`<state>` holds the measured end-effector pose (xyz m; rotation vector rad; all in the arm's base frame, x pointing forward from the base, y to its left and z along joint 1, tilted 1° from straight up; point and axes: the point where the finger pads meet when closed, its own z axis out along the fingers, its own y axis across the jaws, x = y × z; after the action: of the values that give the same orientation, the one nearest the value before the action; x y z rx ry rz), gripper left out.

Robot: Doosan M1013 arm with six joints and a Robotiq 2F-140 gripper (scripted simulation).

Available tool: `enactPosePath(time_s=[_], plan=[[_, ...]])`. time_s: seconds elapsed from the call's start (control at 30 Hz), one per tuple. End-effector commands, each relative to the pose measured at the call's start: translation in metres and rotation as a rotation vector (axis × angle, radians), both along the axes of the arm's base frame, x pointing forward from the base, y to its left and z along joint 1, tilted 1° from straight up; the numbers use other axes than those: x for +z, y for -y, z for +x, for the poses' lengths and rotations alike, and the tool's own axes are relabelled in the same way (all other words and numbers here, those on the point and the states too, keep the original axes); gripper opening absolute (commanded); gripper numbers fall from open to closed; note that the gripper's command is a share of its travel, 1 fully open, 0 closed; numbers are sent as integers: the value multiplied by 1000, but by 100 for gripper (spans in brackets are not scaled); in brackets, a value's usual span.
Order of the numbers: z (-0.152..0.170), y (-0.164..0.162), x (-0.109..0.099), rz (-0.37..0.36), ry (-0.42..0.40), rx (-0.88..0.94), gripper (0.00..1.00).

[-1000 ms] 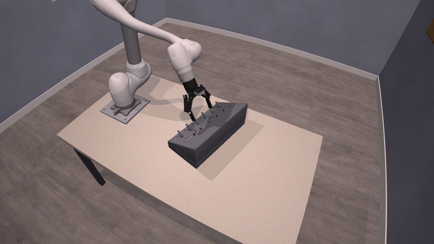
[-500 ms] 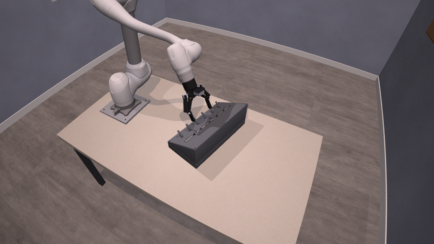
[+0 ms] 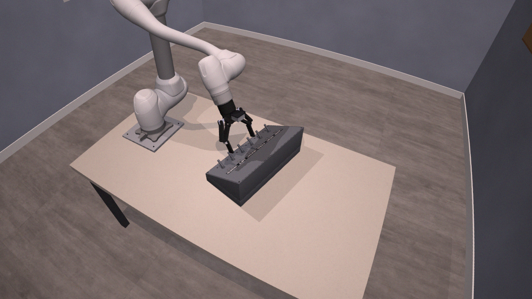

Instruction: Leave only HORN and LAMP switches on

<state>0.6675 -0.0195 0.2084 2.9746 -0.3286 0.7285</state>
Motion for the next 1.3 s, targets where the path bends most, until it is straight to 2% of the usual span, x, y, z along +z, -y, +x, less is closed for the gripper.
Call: enactPosePath(time_s=[0.0,0.23,1.27], plan=[[-4,15,2,6,6,-3,100],[-7,30,3,6,6,-3,100],[-8,32,3,7,6,-4,100]])
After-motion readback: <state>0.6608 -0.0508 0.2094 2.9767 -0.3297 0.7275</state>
